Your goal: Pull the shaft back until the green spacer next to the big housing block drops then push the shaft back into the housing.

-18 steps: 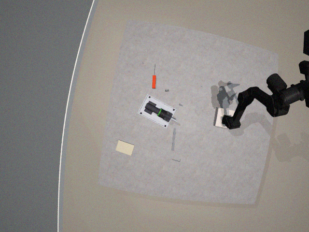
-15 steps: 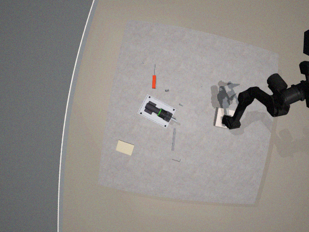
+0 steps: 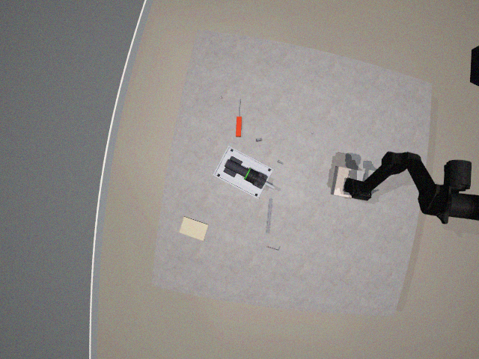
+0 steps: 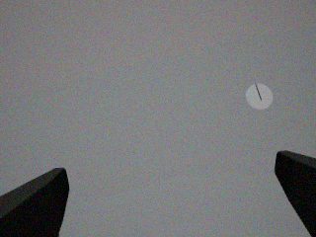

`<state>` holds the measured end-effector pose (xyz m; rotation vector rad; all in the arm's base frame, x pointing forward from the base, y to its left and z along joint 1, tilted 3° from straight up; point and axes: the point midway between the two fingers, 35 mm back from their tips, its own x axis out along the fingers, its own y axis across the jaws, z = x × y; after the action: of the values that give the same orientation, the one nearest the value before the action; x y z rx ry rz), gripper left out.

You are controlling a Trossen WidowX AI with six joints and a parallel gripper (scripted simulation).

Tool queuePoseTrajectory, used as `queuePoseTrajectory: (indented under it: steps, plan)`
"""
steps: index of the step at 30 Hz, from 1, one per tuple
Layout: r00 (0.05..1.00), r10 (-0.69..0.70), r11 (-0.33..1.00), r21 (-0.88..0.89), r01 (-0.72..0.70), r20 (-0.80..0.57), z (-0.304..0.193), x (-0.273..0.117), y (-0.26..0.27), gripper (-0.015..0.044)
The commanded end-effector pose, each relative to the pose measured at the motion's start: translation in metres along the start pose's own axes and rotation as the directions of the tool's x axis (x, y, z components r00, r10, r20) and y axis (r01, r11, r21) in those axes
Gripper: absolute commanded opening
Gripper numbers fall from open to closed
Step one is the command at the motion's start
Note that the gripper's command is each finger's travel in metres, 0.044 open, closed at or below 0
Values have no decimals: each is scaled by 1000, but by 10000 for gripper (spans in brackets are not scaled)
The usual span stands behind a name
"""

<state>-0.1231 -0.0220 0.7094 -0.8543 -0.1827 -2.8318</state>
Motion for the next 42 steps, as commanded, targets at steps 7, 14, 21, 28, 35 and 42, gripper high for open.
queuePoseTrajectory:
  steps: [7, 14, 21, 28, 35, 42]
  plan:
    - [935, -317, 914, -211, 346, 160, 30, -28, -106, 440]
    - [858, -456, 820, -265, 508, 236, 46, -54, -152, 440]
    - [703, -632, 612, -346, 711, 326, 67, -107, -210, 440]
    - [440, -807, 223, -486, 845, 395, 84, -199, -271, 440]
    - [102, -905, -190, -606, 773, 414, 90, -314, -306, 440]
    - [-236, -905, -426, -735, 527, 355, 78, -431, -313, 440]
